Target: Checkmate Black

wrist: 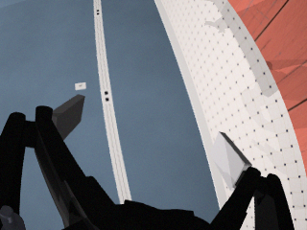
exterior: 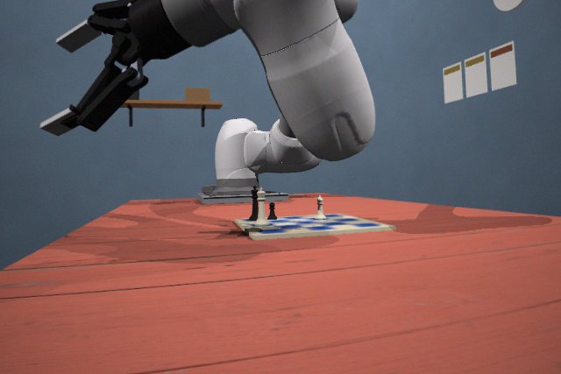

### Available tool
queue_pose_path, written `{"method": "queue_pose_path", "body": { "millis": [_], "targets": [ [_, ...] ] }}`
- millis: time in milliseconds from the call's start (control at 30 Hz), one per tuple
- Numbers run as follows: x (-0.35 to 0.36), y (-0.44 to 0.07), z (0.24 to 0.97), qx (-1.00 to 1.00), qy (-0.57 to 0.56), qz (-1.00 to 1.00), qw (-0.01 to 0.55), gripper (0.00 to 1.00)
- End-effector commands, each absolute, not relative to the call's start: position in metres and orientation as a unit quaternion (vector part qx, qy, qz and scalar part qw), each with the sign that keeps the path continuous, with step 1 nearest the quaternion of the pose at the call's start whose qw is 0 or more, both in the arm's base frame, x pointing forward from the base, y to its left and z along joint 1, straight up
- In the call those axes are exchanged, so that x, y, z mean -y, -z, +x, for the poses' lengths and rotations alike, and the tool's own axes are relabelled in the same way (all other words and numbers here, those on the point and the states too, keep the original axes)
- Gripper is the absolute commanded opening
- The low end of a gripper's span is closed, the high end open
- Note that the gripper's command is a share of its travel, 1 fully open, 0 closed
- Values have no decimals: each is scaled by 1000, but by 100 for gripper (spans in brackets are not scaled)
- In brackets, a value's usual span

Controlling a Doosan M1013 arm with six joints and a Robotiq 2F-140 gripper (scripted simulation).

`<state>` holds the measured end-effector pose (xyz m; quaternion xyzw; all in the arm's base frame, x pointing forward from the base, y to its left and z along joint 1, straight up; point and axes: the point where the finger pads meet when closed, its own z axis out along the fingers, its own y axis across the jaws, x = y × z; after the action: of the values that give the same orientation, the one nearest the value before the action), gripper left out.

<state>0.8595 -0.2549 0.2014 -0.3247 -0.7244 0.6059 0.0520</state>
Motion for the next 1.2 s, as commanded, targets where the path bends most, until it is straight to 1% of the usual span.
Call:
{"method": "queue_pose_path", "body": {
  "millis": [0,100,133,200,300,367,400,433,467,500,533,567,600,633,667,700,733,767,867,933,967,1000,1033,1100,1133,1167],
  "targets": [
    [249,-194,856,739,-567,-356,81,100],
    [239,-179,849,757,-490,-411,135,100],
    [239,-179,849,757,-490,-411,135,100],
    [230,-166,843,765,-420,-454,179,100],
    [230,-166,843,765,-420,-454,179,100],
    [221,-152,837,766,-340,-497,225,100],
    [221,-152,837,766,-340,-497,225,100],
    [216,-145,834,763,-297,-517,248,100],
    [216,-145,834,763,-297,-517,248,100],
    [211,-138,831,758,-253,-536,271,100],
    [211,-138,831,758,-253,-536,271,100],
    [206,-131,828,751,-208,-554,293,100],
    [206,-131,828,751,-208,-554,293,100],
    [200,-123,825,742,-161,-570,314,100],
    [200,-123,825,742,-161,-570,314,100],
    [195,-116,822,731,-114,-584,334,100],
    [195,-116,822,731,-114,-584,334,100],
    [190,-108,819,717,-66,-597,353,100],
    [190,-108,819,717,-66,-597,353,100],
    [180,-93,812,684,28,-617,389,100],
    [180,-93,812,684,28,-617,389,100],
    [175,-86,809,665,73,-624,404,100],
    [175,-86,809,665,73,-624,404,100],
    [167,-73,803,627,154,-632,428,100],
    [167,-73,803,627,154,-632,428,100],
    [163,-68,801,610,188,-634,437,100]
  ]
}}
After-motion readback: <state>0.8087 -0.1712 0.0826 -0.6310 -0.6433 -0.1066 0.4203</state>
